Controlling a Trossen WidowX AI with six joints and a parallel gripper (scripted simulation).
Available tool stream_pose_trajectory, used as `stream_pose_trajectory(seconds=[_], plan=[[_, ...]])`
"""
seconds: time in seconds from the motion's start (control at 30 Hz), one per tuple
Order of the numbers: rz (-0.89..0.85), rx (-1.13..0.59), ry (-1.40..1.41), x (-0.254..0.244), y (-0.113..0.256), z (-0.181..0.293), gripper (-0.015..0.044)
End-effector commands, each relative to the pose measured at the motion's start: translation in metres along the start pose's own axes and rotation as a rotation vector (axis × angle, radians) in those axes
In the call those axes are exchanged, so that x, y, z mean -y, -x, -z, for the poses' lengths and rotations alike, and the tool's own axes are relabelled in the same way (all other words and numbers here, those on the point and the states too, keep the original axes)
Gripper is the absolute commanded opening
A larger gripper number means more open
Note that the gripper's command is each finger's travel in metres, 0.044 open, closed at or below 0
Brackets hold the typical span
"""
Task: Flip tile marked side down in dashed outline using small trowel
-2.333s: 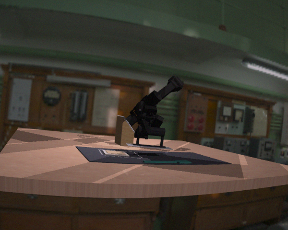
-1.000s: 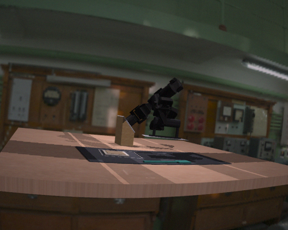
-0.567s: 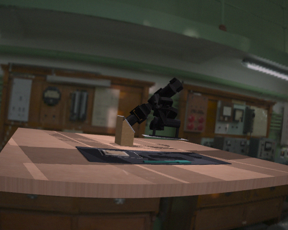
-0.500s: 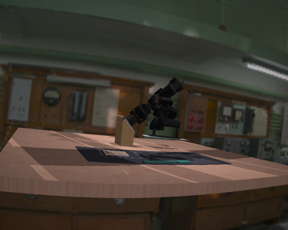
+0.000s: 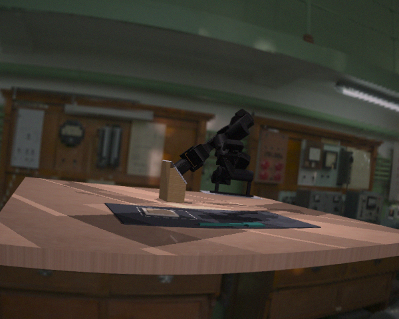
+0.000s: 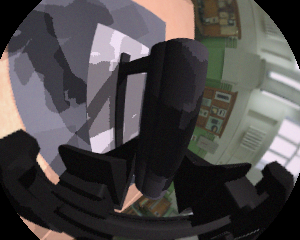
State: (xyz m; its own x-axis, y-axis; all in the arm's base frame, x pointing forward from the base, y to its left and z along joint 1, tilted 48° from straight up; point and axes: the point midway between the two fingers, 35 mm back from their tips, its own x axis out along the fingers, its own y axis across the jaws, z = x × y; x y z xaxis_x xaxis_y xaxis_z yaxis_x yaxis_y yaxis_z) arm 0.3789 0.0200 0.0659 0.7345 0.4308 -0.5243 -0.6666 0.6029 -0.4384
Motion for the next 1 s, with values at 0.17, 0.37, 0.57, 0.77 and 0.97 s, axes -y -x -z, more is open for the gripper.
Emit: stream_pose_trajectory(seconds=[0.17,0.37,0.57,0.77,0.97], plan=[[0.012,-0.014,0.002,-0.023,0.006,-0.053,0.0],[0.018,-0.018,-0.003,-0.044,0.015,-0.084,0.0],[0.03,-0.013,-0.012,-0.066,0.029,-0.112,0.0],[0.041,-0.002,-0.022,-0.082,0.042,-0.13,0.0],[0.04,-0.003,-0.023,-0.085,0.039,-0.13,0.0]])
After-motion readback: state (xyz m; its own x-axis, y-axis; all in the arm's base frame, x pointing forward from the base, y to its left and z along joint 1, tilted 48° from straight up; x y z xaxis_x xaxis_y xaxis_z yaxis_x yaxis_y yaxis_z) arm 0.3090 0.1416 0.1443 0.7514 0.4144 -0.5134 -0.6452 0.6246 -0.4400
